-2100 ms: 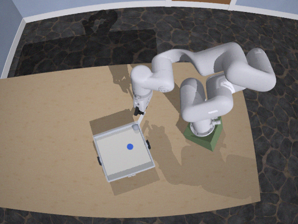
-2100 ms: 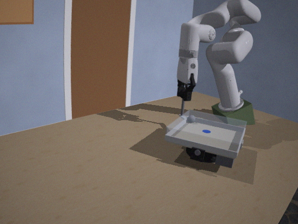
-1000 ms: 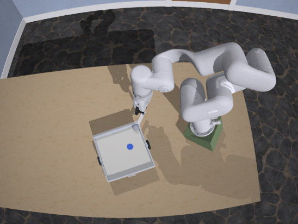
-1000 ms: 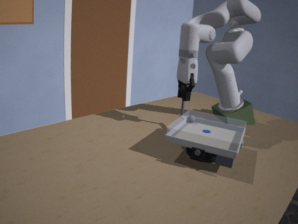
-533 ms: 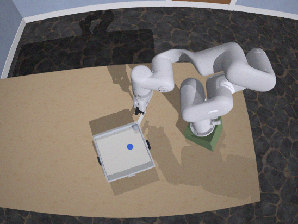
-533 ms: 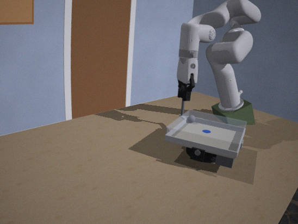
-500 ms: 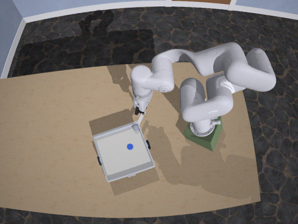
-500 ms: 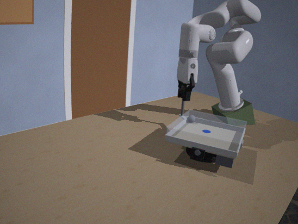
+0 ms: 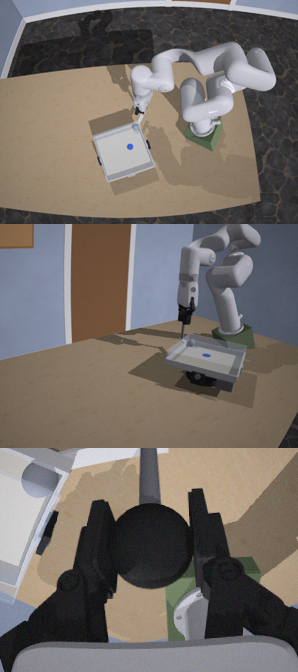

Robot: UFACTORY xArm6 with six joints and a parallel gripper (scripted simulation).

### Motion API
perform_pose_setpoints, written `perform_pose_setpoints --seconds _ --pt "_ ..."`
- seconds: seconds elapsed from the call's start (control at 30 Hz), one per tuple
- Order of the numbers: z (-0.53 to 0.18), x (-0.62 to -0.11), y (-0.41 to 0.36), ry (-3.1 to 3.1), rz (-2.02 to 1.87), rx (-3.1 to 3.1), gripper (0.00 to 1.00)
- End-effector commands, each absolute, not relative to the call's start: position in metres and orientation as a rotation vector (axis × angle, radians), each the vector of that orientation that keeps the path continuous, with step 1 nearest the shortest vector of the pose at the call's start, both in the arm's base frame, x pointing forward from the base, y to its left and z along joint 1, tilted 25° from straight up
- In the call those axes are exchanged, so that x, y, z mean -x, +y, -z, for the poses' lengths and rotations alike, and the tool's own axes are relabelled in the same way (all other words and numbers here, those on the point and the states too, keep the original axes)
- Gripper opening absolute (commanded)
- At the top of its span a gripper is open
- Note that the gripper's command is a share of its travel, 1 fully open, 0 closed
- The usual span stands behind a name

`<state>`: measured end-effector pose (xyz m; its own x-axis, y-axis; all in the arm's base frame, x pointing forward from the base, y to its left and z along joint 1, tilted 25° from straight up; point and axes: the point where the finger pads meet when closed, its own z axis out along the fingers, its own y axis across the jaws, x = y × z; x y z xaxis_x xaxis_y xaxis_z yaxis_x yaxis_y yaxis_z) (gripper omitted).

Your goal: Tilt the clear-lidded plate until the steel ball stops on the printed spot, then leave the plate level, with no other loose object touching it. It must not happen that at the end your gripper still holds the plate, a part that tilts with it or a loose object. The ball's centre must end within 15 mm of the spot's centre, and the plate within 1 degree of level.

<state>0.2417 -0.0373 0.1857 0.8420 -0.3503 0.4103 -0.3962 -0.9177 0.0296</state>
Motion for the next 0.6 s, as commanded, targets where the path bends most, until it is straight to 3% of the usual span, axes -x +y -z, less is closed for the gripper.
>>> perform_pose_setpoints --seconds 0.0,0.57 --pt "-0.1897 -0.2425 -0.0361 -0.591 -0.624 -2.906 0.0" --pt "-0.1899 -0.2435 -0.0366 -0.591 -0.624 -2.906 0.0"
